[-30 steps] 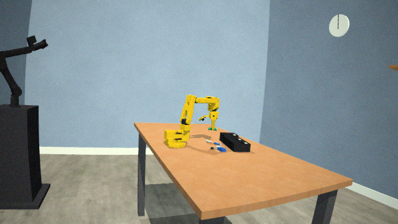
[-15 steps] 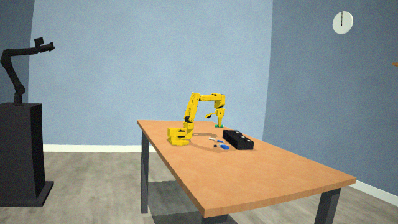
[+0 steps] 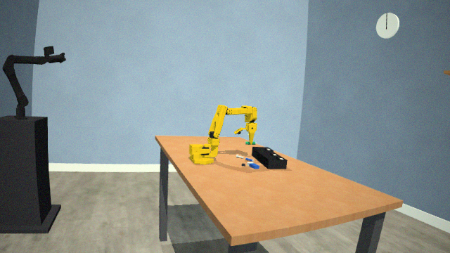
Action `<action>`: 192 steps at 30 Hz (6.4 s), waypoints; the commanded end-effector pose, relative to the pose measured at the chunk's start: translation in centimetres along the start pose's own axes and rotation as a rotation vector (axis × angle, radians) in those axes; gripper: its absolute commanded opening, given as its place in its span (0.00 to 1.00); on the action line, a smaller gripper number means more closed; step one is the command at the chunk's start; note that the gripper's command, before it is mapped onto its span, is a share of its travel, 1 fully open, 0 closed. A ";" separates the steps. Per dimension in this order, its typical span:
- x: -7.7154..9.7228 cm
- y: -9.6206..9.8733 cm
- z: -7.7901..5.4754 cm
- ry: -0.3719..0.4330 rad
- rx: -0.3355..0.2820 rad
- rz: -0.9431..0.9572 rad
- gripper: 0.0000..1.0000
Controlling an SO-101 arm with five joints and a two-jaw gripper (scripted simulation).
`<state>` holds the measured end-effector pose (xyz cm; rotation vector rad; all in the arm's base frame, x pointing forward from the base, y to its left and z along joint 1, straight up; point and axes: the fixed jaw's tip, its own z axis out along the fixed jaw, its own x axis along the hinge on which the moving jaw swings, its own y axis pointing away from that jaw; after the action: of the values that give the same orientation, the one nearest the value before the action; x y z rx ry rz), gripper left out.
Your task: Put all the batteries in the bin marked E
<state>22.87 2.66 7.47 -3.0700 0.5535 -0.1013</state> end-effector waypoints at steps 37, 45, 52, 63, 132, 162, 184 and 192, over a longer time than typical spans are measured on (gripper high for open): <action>6.5 3.4 -0.8 0.186 0.021 -0.199 0.00; 7.6 4.4 -0.7 0.214 0.010 -0.242 0.00; 7.7 4.4 -0.7 0.216 0.009 -0.245 0.00; 7.7 4.4 -0.7 0.216 0.009 -0.245 0.00; 8.0 4.7 0.1 0.242 0.010 -0.234 0.00; 8.1 4.7 0.3 0.280 0.014 -0.234 0.00; 8.1 4.7 0.9 0.280 0.014 -0.233 0.00; 8.1 4.7 1.0 0.280 0.014 -0.233 0.00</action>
<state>28.19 -4.33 4.92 -3.1263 0.1984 -0.4015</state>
